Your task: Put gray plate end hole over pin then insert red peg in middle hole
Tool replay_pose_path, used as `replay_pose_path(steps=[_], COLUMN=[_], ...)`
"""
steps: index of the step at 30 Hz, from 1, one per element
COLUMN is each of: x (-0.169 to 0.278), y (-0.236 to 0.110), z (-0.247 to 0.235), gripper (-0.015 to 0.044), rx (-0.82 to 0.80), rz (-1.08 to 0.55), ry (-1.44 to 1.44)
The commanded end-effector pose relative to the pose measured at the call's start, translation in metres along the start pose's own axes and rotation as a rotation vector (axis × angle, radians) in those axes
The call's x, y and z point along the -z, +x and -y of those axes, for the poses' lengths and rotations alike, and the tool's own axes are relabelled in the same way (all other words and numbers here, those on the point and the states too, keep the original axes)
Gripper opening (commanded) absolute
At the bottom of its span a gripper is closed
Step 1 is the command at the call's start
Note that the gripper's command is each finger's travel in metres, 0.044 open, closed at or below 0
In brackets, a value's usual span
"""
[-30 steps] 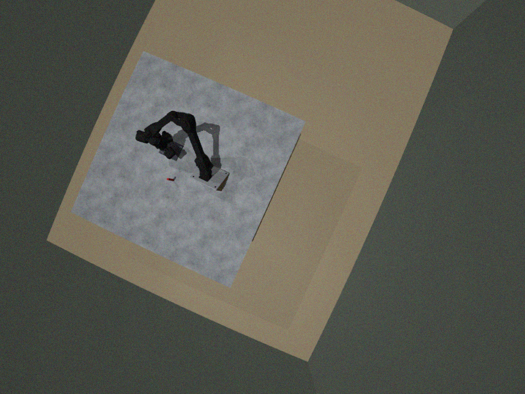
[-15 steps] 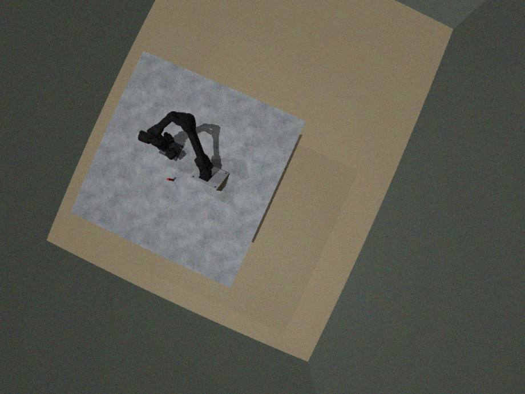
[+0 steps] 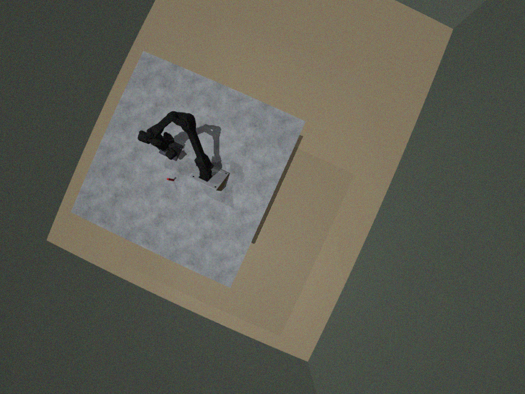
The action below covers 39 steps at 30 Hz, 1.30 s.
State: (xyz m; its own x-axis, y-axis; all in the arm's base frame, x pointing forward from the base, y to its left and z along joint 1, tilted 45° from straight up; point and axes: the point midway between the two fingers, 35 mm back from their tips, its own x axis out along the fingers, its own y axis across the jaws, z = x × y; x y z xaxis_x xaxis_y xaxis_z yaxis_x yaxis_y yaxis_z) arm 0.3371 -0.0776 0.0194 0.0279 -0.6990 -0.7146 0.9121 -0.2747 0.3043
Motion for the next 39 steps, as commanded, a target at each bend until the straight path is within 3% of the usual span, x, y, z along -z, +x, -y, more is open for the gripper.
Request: replay_pose_path(steps=[1,7,12,19,26,34,39], x=[0.0,0.0,0.001,0.002,0.008,0.102,0.132], y=[0.0,0.0,-0.01,-0.115,-0.118,-0.124,-0.119], z=[0.0,0.0,-0.002,0.0,0.0,0.097,0.164], gripper=[0.0289,0.044,0.044,0.044,0.044,0.044,0.044], rx=[0.0,0.0,0.001,0.003,0.003,0.006,0.005], rz=[0.0,0.0,-0.002,0.001,0.0,-0.031,-0.013], ry=[0.003,0.003,0.002,-0.005,-0.017,-0.562,-0.874])
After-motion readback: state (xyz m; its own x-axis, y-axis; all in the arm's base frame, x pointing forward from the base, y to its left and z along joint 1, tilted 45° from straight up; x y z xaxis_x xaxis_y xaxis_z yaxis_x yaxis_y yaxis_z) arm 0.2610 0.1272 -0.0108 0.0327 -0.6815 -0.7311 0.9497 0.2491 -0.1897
